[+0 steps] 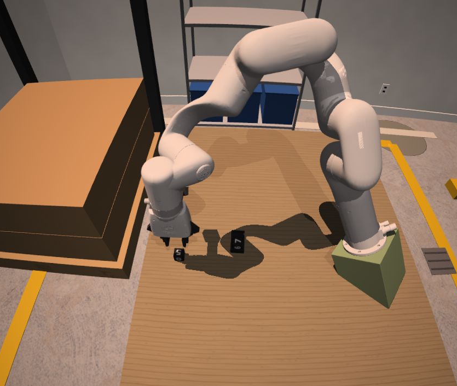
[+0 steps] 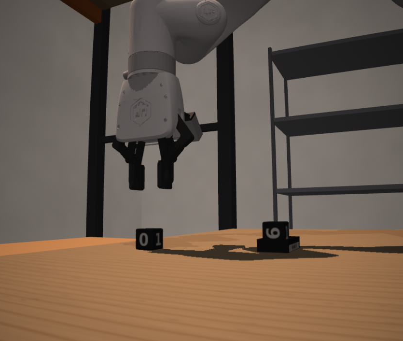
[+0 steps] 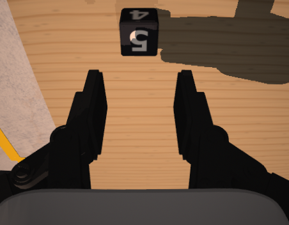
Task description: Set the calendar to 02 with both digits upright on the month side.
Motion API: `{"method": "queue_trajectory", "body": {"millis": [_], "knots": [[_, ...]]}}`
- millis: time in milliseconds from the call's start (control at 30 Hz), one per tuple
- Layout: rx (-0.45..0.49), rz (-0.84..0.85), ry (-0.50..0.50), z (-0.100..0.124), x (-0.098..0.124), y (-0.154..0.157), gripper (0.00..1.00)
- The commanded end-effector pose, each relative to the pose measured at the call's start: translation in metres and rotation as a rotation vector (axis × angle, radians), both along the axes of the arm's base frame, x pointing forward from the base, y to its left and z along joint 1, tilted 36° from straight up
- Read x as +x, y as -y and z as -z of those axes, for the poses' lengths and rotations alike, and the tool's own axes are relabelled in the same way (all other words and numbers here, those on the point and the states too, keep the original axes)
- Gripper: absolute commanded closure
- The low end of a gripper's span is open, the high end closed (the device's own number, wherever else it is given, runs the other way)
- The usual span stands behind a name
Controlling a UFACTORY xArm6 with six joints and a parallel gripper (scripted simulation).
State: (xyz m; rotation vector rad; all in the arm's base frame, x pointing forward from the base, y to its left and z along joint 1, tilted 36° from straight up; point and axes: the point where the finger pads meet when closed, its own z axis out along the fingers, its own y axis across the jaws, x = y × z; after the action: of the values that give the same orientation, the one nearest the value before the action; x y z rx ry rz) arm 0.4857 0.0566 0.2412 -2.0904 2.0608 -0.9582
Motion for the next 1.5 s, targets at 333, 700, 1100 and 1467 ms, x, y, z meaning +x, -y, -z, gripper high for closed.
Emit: {"method": "queue_trajectory", "body": {"millis": [333,700,1100,1467], "knots": [[0.001,-0.001,0.003,-0.002,0.001,-0.001,0.53],[0.001,-0.001,0.004,0.001,0.002,0.001,0.53],[0.001,-0.001,0.004,0.013,0.009,0.006,0.53],[0.001,-0.001,0.004,0.025,0.015,0.011,0.53]]}}
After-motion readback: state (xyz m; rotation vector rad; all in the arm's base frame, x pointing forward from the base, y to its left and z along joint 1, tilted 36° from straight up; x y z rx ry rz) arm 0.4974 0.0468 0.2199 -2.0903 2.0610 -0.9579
